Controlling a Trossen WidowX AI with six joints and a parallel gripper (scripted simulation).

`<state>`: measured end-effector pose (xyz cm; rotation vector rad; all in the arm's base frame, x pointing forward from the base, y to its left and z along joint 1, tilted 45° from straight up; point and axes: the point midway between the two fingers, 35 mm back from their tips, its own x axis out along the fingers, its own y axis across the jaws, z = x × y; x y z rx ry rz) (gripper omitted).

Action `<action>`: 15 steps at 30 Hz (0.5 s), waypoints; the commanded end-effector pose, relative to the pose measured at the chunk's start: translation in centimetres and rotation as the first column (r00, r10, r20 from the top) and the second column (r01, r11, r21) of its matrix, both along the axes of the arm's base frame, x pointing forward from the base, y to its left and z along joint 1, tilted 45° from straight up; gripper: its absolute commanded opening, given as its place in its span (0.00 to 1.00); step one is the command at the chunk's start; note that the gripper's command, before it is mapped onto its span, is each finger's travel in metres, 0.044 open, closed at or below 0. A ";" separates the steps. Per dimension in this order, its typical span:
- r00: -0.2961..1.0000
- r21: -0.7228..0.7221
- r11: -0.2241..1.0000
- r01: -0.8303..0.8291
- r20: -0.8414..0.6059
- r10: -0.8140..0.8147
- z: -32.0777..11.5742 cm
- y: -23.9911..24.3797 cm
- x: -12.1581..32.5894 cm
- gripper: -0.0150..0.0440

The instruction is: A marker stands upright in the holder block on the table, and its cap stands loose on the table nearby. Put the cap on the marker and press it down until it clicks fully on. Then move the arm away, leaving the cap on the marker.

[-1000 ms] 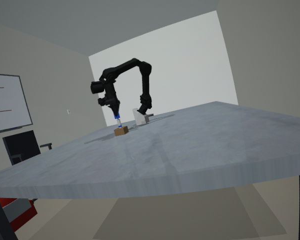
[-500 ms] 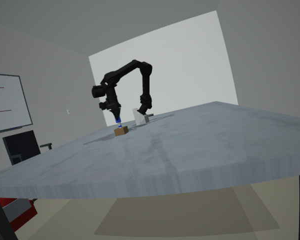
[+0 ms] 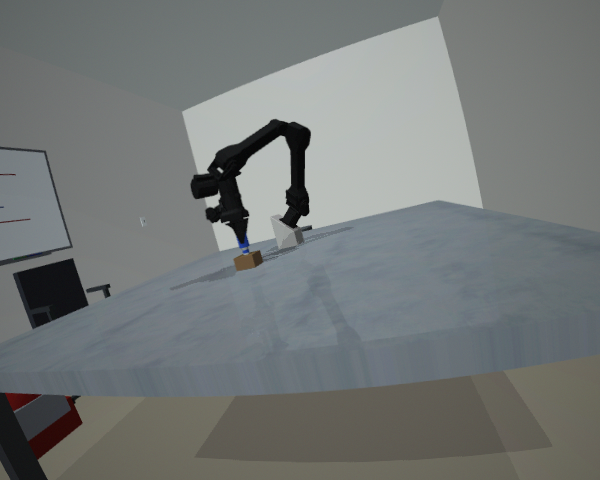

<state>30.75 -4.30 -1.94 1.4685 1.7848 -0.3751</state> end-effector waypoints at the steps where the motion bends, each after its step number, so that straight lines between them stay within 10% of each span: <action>1: 1.000 0.003 1.000 0.005 -0.001 -0.005 0.0 0.1 0.0 0.25; 15: 1.000 0.000 1.000 0.000 0.000 0.000 0.0 0.0 0.0 0.88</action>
